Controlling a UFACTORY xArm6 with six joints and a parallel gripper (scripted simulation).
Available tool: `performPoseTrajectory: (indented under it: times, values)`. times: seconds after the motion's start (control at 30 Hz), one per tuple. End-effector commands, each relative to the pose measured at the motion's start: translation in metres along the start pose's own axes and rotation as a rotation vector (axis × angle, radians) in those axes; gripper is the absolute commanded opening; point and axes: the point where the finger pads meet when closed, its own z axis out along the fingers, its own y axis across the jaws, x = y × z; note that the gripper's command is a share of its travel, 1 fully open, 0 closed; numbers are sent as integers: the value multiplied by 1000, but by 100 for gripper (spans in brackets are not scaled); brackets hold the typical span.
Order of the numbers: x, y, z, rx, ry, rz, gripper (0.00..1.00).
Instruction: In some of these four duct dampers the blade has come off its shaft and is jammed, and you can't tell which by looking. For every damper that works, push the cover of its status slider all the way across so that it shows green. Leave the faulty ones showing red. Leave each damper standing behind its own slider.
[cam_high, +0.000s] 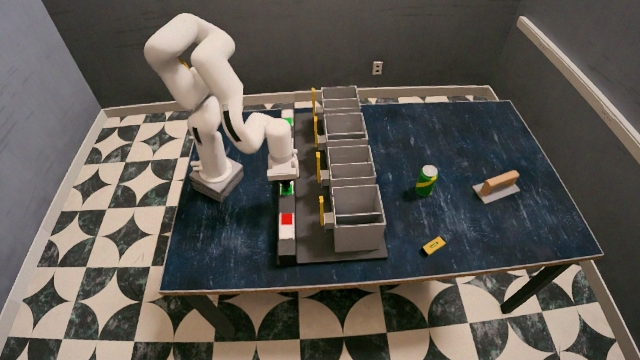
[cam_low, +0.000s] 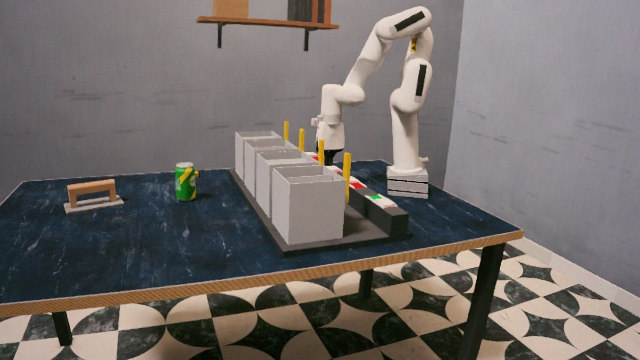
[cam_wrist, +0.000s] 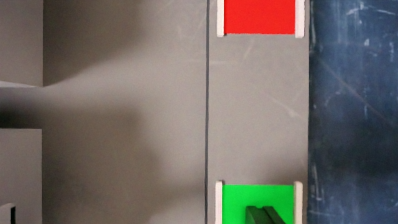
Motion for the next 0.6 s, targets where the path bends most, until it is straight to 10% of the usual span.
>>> performPoseTrajectory:
  times: [0.0, 0.57]
  values:
    - [-1, -1, -1, 3, 1, 0, 0]
    - [-5, -1, -1, 3, 1, 0, 0]
